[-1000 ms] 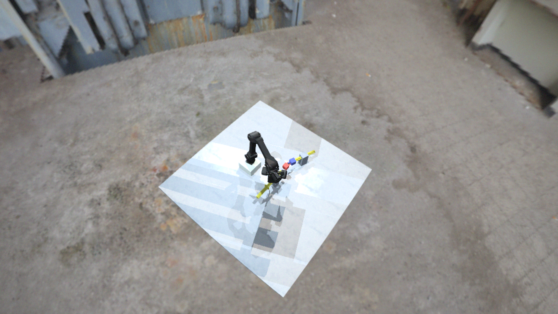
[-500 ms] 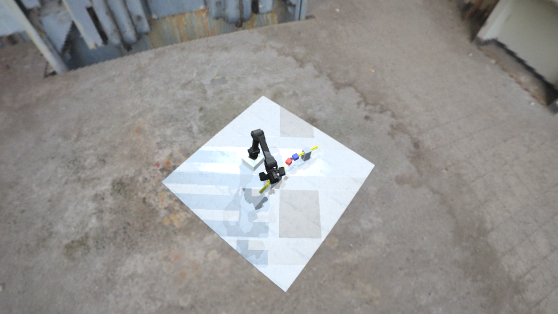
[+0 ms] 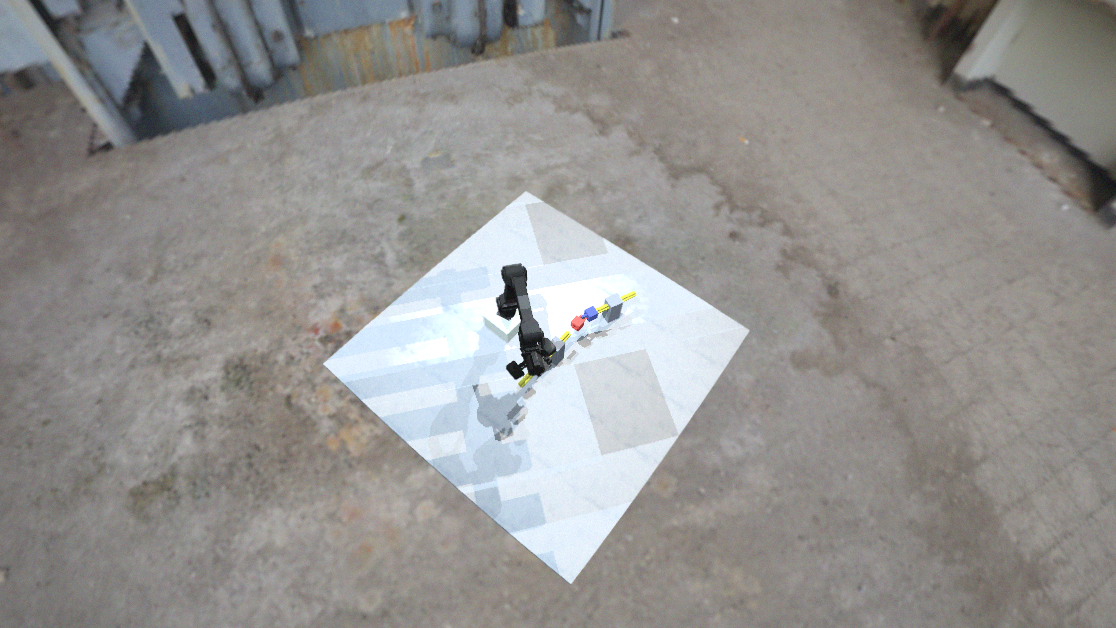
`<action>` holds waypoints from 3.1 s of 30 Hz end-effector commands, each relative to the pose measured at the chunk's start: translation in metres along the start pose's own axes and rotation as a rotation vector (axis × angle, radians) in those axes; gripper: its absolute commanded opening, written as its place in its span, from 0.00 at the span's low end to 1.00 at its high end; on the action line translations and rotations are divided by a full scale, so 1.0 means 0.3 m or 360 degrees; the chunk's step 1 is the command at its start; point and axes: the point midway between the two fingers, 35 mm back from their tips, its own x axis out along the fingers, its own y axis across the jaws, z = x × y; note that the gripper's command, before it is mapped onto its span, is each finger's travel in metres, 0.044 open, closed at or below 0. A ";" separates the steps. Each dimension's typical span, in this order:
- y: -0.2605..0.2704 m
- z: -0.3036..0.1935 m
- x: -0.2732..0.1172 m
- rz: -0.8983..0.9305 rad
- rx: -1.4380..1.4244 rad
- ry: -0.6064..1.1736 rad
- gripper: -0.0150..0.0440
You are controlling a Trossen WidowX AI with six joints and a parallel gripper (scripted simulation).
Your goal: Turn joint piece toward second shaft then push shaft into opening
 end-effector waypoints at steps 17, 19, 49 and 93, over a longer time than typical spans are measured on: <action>-0.121 -0.002 0.014 -0.0120 -0.0100 0.0024 1.00; -0.123 -0.002 0.025 -0.0119 0.0008 0.0016 1.00; -0.141 -0.009 0.179 -0.0070 0.1638 -0.0086 1.00; -0.145 -0.012 0.328 -0.0041 0.2153 -0.0110 0.78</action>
